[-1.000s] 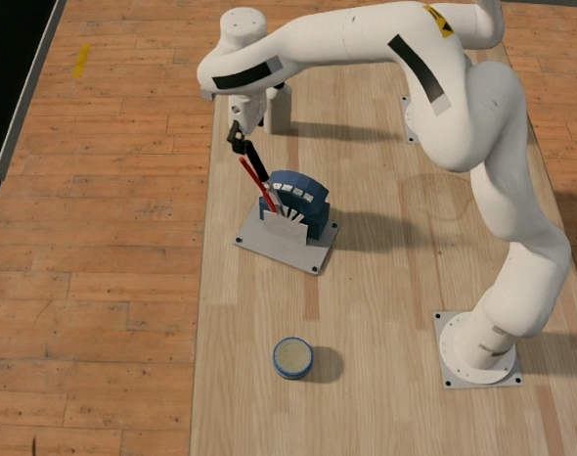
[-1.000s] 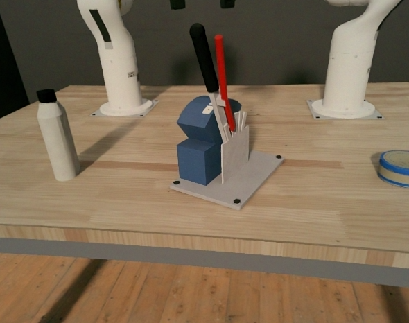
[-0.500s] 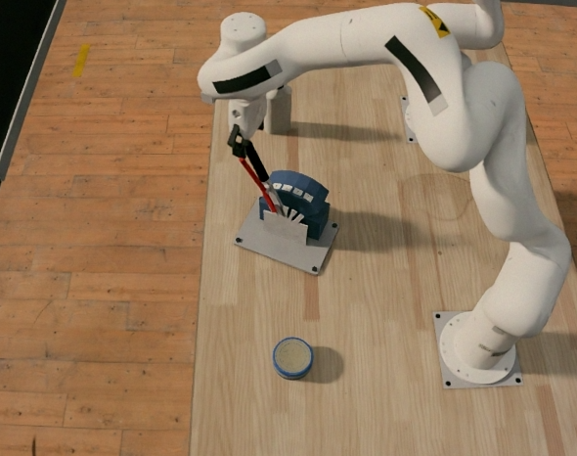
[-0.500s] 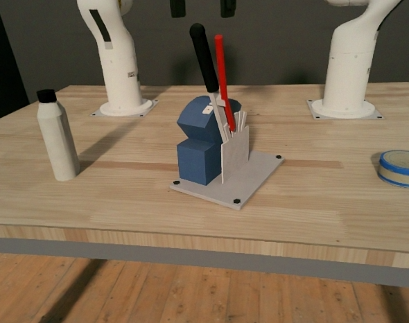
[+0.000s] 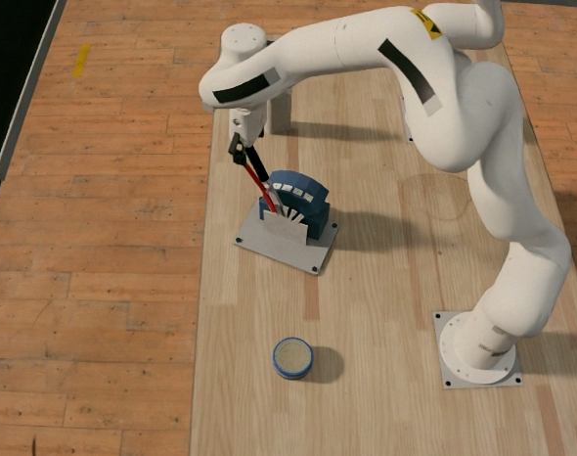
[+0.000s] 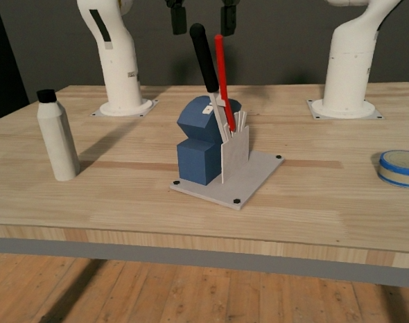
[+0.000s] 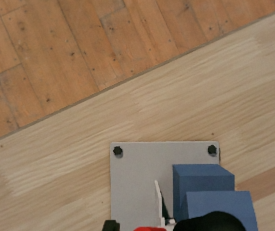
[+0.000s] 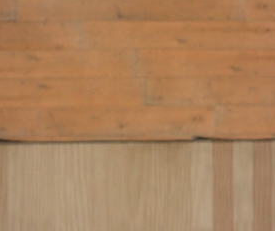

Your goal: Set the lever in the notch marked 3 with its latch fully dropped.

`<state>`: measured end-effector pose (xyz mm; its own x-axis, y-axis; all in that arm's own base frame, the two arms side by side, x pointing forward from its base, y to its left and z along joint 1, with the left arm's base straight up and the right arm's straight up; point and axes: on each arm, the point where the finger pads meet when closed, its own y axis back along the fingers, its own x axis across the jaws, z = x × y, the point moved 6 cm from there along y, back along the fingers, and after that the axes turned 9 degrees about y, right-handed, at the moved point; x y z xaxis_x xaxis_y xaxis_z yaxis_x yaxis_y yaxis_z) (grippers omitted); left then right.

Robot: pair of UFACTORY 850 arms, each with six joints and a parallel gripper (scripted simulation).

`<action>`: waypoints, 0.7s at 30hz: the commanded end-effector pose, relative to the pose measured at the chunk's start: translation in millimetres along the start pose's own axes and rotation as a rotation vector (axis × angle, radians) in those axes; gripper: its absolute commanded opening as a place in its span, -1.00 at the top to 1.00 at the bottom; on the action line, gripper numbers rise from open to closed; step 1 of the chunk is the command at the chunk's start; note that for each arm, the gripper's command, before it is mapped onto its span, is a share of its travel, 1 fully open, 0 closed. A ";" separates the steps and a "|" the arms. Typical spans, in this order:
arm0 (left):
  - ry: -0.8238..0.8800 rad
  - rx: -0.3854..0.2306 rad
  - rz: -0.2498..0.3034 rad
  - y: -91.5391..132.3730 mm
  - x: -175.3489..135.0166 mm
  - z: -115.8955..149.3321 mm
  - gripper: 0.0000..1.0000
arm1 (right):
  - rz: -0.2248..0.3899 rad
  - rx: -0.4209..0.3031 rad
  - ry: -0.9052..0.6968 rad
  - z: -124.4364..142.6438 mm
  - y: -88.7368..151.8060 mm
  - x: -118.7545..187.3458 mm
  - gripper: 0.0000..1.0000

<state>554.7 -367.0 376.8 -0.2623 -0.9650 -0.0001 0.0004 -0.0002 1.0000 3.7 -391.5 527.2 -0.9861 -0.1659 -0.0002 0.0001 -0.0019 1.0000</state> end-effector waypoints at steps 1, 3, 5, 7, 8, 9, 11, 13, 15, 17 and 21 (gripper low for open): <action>0.000 0.002 0.001 -9.3 0.2 -0.5 -1.00 | 0.000 0.002 0.000 -0.3 0.8 0.0 -1.00; 0.000 0.002 0.001 -11.3 0.2 -0.5 -1.00 | 0.000 0.002 0.000 -0.3 0.8 0.0 -1.00; 0.000 0.002 0.001 -13.1 0.2 -0.5 -1.00 | 0.000 0.002 0.000 -0.3 0.8 0.0 -1.00; 0.000 0.002 0.001 -16.6 0.2 -0.5 -1.00 | 0.000 0.002 0.000 -0.3 0.8 0.0 -1.00; 0.000 0.002 0.001 -18.2 0.2 -0.5 -1.00 | 0.000 0.002 0.000 -0.3 0.8 0.0 -1.00; 0.000 0.002 0.001 -19.7 0.2 -0.5 -1.00 | 0.000 0.002 0.000 -0.3 0.8 0.0 -1.00; 0.000 0.002 0.001 -22.4 0.2 -0.5 -1.00 | 0.000 0.002 0.000 -0.3 0.8 0.0 -1.00; 0.000 0.002 0.001 -24.6 0.2 -0.5 -1.00 | 0.000 0.002 0.000 -0.3 0.8 0.0 -1.00; 0.000 0.002 0.001 -26.4 0.2 -0.5 -1.00 | 0.000 0.002 0.000 -0.3 0.8 0.0 -1.00; 0.000 0.002 0.001 -27.8 0.2 -0.5 -1.00 | 0.000 0.002 0.000 -0.3 0.8 0.0 -1.00; 0.000 0.002 0.001 -28.7 0.2 -0.5 -1.00 | 0.000 0.002 0.000 -0.3 0.8 0.0 -1.00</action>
<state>554.7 -367.1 348.4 -0.2623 -0.9650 -0.0001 0.0002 -0.0001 1.0000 3.7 -391.5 527.2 -0.9861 -0.1659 -0.0002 0.0001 -0.0019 1.0000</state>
